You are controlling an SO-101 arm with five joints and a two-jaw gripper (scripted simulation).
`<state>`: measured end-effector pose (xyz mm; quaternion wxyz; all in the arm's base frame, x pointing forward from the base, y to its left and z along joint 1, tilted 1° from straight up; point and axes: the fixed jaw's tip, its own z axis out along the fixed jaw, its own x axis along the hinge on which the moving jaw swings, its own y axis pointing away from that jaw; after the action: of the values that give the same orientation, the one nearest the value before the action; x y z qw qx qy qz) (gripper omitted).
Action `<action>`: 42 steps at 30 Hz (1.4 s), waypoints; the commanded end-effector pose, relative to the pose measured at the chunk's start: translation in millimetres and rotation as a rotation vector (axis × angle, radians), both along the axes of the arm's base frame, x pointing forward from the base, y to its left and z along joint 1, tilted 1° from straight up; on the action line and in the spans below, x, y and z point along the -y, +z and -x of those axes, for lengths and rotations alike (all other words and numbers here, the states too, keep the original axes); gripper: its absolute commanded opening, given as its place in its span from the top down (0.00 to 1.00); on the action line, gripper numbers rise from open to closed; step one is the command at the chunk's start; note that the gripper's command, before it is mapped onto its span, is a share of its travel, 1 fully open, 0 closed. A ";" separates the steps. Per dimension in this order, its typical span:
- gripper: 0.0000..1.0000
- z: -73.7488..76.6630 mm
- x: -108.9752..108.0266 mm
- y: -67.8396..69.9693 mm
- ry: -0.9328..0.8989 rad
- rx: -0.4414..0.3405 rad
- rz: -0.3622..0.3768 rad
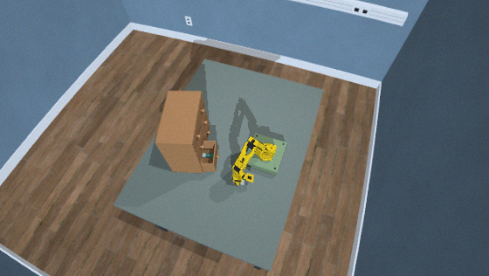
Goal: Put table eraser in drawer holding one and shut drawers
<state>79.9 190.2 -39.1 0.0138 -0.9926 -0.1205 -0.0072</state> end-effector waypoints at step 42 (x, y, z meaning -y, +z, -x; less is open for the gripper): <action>1.00 -3.1 9.2 51.0 0.102 -0.007 0.024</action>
<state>79.0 181.6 7.5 -0.0059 -0.9891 -0.1470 0.0026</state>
